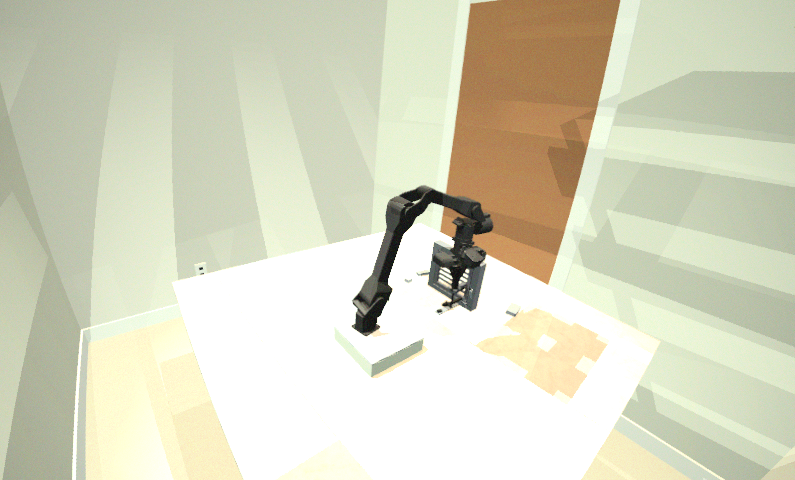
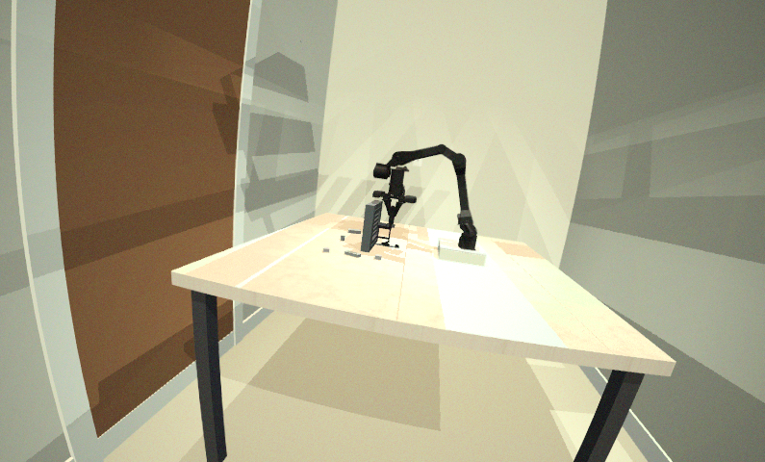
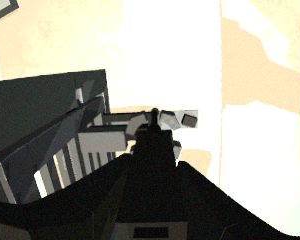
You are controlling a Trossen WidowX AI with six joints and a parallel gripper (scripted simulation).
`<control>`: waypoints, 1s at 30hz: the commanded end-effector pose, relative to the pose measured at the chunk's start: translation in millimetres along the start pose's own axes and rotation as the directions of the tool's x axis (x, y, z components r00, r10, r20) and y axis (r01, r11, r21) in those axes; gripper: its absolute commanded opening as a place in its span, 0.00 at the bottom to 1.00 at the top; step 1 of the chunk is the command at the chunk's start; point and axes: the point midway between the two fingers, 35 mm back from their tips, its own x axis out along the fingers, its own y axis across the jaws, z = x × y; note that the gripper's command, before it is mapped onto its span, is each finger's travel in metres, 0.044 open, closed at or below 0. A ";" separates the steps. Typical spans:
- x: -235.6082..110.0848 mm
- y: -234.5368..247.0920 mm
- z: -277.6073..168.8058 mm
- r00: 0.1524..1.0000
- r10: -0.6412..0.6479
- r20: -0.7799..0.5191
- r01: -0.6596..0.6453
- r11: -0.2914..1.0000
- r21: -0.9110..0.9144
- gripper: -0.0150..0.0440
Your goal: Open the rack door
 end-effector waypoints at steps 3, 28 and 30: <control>1.9 -0.1 -1.6 1.000 -0.001 -0.010 0.002 0.989 0.148 0.27; 1.8 -0.1 -1.6 1.000 -0.001 -0.010 -0.001 0.985 -0.172 0.73; 1.8 -0.1 -1.6 1.000 -0.001 -0.010 -0.002 0.963 -0.269 0.73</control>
